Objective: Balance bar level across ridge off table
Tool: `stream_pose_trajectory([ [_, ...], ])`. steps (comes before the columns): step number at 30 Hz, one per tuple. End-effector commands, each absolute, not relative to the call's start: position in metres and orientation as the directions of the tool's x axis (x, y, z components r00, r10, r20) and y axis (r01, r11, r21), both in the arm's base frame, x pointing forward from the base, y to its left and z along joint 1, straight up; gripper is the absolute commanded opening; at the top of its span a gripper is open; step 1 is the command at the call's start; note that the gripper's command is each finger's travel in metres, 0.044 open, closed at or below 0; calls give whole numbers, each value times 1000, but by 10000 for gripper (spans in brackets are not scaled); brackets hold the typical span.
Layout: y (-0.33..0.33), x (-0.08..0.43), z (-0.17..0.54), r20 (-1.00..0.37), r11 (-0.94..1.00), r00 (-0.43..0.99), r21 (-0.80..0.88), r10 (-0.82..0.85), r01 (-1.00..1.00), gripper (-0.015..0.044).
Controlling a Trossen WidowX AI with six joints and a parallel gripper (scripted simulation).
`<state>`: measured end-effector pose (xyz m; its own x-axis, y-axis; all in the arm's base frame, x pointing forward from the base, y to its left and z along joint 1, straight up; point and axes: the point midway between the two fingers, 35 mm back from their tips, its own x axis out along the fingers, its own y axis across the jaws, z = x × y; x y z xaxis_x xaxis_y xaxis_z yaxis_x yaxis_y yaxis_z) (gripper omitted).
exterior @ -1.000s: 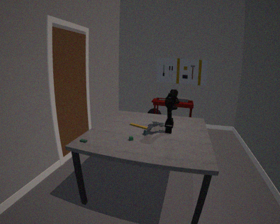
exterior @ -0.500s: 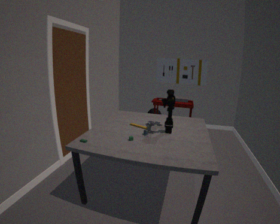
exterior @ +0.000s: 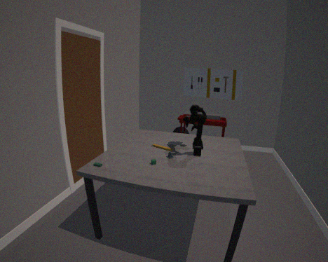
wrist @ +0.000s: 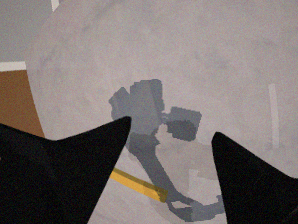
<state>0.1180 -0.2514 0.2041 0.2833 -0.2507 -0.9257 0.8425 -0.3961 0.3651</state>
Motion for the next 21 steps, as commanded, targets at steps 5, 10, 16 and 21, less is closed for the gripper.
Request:
stream_pose_trajectory([
  [5, -242, 142, 197, -940, -245, 270, 318, -210, 916, 315],
  [10, -236, 156, 192, -946, -175, 267, 299, -186, 938, 315],
  [16, -227, 177, 186, -954, -79, 260, 274, -152, 959, 315],
  [21, -217, 194, 181, -958, 9, 255, 256, -128, 967, 315],
])
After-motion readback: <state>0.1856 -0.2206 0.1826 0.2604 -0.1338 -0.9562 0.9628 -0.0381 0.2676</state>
